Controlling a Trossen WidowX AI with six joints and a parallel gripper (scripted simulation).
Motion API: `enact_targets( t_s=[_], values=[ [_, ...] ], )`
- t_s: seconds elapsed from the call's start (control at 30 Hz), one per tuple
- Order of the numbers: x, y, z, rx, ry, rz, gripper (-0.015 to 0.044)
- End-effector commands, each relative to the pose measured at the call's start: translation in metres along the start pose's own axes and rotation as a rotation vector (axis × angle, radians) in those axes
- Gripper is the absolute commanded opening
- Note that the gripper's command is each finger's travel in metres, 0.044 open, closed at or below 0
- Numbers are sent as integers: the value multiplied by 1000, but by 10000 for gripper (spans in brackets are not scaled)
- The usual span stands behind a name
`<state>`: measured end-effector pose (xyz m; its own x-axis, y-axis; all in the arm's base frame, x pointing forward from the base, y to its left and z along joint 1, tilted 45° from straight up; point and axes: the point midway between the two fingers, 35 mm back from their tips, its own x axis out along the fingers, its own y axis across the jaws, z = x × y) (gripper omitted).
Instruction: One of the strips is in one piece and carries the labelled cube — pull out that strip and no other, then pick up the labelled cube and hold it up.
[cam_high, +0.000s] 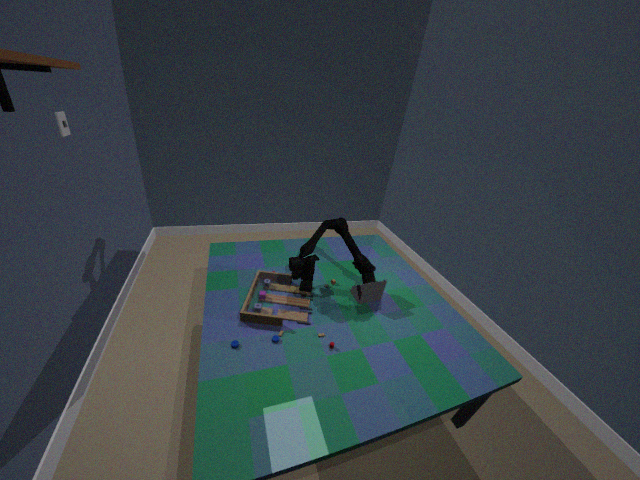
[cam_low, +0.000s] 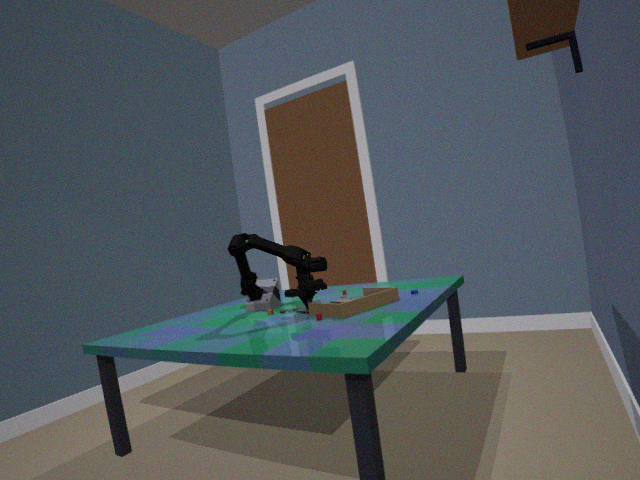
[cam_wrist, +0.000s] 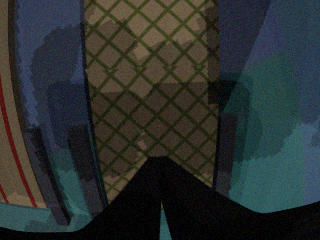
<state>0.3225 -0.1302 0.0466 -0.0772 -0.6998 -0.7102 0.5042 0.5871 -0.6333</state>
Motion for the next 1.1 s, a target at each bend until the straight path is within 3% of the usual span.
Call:
enact_targets(
  t_s=[0.0,1.07],
  values=[
    [2,0,-2,-3,0,-3,0],
    [4,-1,-51,-5,2,-3,0]
  ],
)
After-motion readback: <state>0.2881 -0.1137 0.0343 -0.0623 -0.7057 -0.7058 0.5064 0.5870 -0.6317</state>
